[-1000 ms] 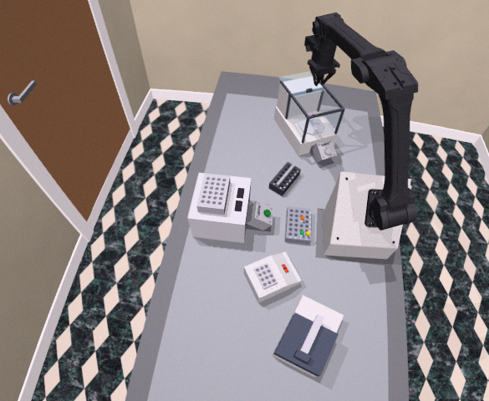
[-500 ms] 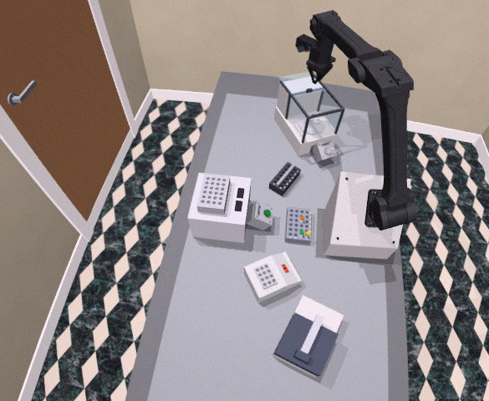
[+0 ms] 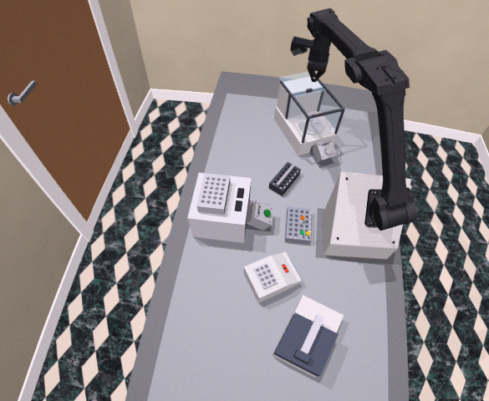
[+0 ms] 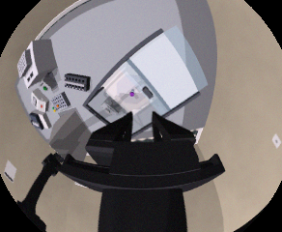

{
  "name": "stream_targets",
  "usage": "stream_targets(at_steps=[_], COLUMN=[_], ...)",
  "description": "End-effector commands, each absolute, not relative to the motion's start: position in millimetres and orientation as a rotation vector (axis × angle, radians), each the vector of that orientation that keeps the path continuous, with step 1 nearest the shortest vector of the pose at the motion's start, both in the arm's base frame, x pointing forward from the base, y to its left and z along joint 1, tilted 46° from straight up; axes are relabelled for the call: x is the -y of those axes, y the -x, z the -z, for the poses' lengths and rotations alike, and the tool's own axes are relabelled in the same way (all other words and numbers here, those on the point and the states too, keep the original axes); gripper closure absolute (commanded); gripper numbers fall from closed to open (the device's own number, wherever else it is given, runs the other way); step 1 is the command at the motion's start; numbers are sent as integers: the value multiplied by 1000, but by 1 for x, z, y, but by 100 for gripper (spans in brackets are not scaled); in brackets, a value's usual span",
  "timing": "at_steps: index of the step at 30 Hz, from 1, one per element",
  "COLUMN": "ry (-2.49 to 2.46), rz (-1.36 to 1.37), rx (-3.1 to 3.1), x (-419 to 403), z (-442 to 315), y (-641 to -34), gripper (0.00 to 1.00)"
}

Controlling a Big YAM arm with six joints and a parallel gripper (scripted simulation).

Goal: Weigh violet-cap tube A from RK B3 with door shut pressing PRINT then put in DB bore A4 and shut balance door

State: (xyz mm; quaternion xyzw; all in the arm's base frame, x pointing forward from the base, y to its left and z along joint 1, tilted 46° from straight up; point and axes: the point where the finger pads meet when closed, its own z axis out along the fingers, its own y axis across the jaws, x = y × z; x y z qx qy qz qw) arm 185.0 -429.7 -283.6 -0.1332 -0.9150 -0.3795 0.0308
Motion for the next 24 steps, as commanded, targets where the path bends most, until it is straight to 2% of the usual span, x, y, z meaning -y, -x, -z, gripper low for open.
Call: stream_targets(at_steps=[1,19,24], ry=[180,-633,-651], rz=[1188,1225,1287], rx=[2909,3046,3020], x=[447,455,435], z=[291,300,303], y=[-193,-198,-192], gripper=[70,70,70])
